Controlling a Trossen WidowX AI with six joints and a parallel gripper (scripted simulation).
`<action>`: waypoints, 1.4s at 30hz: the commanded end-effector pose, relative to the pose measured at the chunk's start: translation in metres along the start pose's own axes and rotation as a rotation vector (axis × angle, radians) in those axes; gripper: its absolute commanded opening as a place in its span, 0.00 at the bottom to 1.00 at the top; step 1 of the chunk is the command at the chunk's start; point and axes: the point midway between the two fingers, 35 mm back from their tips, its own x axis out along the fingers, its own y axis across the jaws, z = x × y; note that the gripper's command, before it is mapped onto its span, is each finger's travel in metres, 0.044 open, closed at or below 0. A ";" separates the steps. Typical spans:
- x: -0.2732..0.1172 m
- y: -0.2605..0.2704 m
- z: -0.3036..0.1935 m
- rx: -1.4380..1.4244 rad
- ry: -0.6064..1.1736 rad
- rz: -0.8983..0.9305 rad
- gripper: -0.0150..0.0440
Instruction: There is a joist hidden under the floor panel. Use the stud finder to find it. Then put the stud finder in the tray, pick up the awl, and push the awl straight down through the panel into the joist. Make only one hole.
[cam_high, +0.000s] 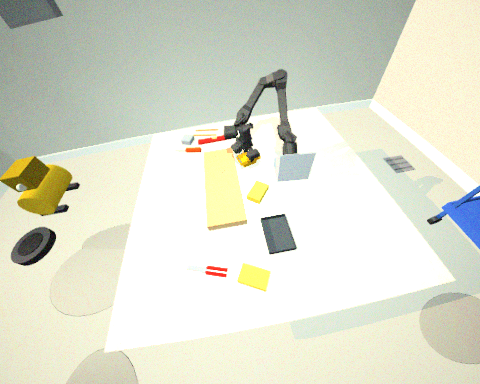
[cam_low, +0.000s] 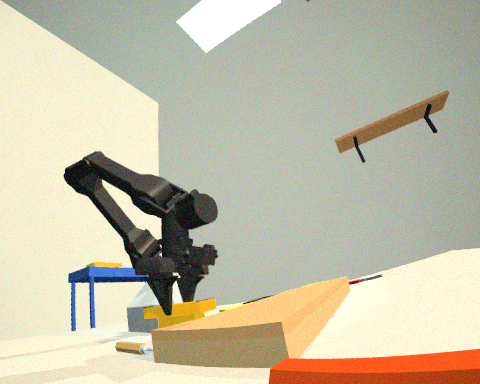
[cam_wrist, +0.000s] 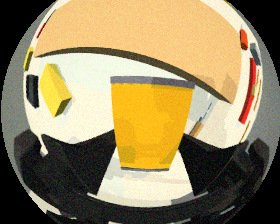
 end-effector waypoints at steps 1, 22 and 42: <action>-0.006 -0.001 0.001 0.007 -0.004 -0.001 0.25; -0.023 0.029 0.000 0.006 -0.005 0.001 0.25; -0.022 0.038 -0.001 -0.005 0.007 0.093 0.25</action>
